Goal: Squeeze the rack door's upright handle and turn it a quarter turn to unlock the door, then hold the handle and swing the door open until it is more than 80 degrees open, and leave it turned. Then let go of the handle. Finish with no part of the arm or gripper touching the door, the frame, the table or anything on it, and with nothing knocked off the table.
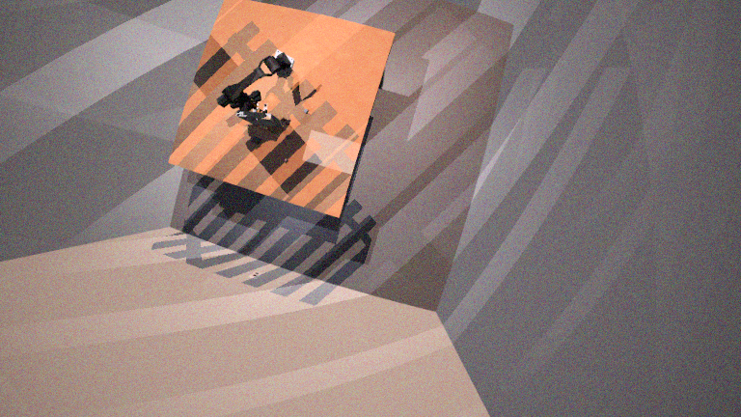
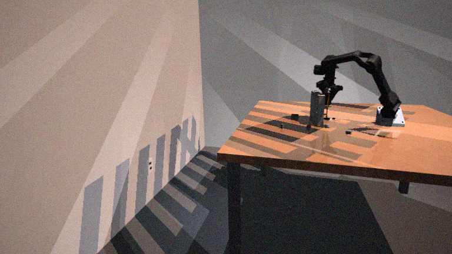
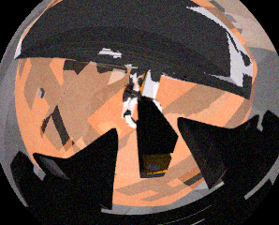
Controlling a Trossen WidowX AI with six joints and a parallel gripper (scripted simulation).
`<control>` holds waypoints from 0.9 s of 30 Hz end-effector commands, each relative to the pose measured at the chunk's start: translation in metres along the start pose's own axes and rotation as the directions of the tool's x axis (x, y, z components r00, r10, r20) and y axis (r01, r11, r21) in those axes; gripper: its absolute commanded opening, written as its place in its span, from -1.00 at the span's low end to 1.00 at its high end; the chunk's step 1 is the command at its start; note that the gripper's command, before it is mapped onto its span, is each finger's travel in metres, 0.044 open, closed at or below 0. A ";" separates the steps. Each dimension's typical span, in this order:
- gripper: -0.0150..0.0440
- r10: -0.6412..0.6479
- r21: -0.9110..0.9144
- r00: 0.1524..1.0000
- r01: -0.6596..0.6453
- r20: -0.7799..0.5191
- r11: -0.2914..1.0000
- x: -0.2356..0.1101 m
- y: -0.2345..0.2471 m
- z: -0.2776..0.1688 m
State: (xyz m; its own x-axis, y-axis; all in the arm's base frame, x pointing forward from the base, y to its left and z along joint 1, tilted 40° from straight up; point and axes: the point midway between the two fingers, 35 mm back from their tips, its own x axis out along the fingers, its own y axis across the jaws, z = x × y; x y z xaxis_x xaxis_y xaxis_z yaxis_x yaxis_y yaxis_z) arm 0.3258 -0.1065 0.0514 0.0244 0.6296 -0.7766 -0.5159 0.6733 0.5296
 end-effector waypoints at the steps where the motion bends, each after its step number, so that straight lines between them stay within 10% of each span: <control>1: 0.52 0.003 -0.199 1.000 -0.003 0.002 0.980 0.001 0.001 0.000; 27: 0.52 0.004 -0.979 1.000 0.002 0.002 0.205 0.001 0.001 0.000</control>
State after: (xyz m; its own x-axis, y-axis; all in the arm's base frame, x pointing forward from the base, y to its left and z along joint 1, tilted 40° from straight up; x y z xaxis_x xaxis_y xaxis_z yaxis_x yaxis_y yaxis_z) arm 0.3258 -0.1064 0.0514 0.0243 0.6298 -0.7763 -0.9656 -0.1862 -0.1813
